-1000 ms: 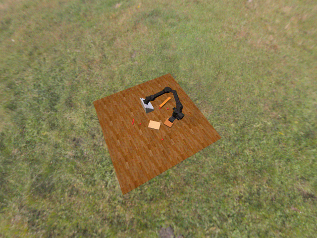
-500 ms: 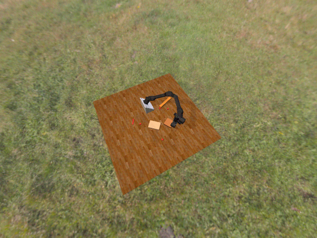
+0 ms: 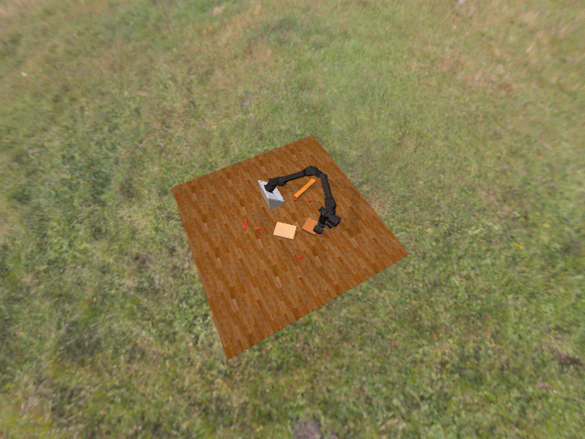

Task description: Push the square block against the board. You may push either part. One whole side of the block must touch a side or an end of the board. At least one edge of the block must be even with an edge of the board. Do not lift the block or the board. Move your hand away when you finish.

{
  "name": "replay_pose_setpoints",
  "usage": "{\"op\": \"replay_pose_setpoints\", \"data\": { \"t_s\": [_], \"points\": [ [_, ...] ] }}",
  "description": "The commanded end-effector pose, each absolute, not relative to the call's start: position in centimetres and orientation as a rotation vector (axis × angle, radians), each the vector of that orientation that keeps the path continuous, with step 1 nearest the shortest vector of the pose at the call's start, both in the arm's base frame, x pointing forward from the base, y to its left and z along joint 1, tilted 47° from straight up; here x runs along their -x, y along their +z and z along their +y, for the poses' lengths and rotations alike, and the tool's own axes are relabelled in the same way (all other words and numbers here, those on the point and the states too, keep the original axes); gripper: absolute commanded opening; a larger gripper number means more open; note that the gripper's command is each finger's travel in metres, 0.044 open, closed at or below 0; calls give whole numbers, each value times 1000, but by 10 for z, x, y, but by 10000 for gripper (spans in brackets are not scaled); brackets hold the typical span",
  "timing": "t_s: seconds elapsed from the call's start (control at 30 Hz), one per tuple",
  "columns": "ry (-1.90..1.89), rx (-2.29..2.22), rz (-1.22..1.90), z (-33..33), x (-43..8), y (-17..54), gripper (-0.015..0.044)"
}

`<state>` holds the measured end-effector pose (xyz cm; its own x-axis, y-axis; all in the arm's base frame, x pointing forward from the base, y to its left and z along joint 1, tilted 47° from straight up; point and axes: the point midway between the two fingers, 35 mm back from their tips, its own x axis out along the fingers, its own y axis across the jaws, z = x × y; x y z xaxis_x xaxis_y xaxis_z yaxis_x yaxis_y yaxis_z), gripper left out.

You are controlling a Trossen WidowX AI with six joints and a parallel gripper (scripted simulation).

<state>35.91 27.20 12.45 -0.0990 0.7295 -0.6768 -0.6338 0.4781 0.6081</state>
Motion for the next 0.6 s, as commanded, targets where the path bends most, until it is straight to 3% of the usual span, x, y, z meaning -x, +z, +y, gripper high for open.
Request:
{"op": "replay_pose_setpoints", "data": {
  "t_s": [0.0, 0.57],
  "points": [
    [1146, -98, 1225, 269, -354, 119, 0],
    [1145, -98, 1227, 256, -336, 108, 0]
  ]
}}
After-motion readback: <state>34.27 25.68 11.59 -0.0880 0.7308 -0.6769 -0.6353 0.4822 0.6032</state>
